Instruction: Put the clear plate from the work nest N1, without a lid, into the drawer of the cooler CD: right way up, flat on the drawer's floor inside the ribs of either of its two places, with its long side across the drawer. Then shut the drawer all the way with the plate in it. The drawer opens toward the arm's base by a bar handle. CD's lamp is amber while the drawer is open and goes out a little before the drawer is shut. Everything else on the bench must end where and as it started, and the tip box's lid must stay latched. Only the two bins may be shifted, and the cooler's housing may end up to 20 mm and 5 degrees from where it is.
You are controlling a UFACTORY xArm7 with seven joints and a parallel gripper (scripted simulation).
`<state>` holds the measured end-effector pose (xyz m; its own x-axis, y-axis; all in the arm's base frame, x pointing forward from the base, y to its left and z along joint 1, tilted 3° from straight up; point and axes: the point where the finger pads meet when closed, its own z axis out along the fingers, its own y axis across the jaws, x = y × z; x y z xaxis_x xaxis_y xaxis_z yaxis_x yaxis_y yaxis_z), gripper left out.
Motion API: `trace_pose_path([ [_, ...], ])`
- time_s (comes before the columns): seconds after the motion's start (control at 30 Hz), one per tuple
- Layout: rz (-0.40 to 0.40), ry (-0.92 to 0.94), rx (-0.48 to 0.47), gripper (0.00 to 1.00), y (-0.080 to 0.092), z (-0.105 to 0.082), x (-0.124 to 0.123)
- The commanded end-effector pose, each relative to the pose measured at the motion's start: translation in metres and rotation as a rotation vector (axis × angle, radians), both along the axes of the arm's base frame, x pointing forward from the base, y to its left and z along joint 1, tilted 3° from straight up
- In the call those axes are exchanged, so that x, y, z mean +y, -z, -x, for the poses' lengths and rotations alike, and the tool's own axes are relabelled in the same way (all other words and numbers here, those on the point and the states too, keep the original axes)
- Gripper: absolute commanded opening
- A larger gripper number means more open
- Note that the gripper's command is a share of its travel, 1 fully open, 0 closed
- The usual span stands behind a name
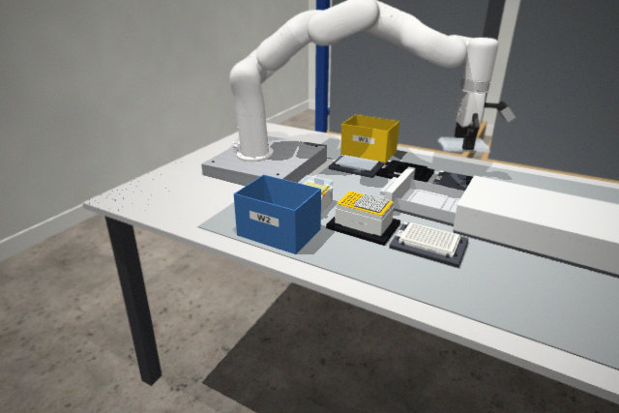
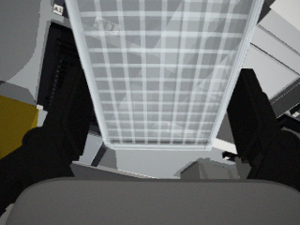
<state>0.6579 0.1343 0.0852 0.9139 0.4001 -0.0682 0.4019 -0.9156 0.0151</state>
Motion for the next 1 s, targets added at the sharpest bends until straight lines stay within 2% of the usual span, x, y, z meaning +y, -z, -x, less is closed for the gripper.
trace_pose_path([
  [0.0, -0.022, -0.189, -0.019, 0.0, -0.004, 0.004, -0.013],
  [0.13, -0.024, -0.255, -0.016, 0.0, -0.004, 0.005, -0.018],
  [0.63, -0.046, -0.754, 0.002, 0.0, -0.005, 0.019, -0.056],
  [0.7, -0.046, -0.754, 0.002, 0.0, -0.005, 0.019, -0.056],
  [0.97, -0.057, -1.021, 0.013, 0.0, -0.006, 0.027, -0.076],
])
